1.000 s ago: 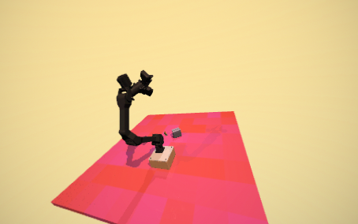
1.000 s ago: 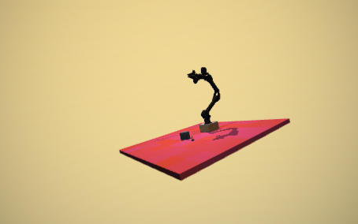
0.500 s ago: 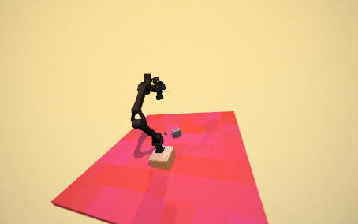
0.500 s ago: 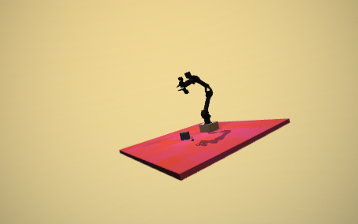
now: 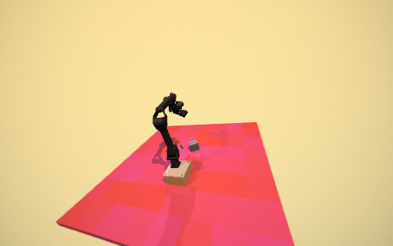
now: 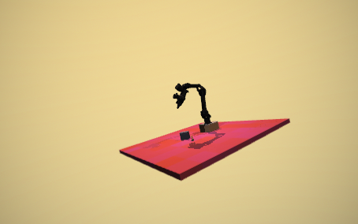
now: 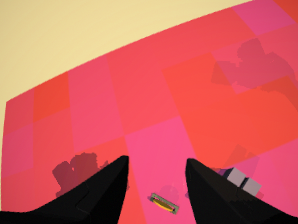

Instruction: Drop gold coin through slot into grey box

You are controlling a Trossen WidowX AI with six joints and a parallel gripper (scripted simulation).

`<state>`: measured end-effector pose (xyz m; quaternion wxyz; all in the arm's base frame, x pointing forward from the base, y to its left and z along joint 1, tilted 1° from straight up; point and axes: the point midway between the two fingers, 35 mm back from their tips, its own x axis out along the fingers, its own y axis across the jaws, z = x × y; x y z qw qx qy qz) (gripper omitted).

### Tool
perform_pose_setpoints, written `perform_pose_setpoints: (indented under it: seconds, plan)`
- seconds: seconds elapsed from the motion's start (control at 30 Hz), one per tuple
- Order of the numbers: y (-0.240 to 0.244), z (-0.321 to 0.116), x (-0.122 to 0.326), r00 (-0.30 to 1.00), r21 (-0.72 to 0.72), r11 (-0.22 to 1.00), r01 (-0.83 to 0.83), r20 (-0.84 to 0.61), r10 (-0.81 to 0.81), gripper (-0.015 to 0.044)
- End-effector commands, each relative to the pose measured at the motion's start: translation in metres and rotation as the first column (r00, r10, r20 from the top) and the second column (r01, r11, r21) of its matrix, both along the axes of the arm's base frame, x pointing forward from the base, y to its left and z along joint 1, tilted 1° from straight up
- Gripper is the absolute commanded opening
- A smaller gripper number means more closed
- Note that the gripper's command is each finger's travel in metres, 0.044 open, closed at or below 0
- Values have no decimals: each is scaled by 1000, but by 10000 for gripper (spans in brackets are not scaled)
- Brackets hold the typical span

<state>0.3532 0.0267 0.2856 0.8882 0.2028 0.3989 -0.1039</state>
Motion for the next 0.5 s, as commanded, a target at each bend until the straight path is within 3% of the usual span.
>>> perform_pose_setpoints:
  seconds: [0.0,0.27,0.4,0.47]
  plan:
    - [23,-69,11,927,-141,934,-327,-238,289,161]
    - [55,-165,4,545,-115,588,-801,-547,635,161]
    - [69,-205,-7,292,-17,363,-932,-630,720,161]
    - [70,-207,-8,278,-11,351,-936,-633,723,161]
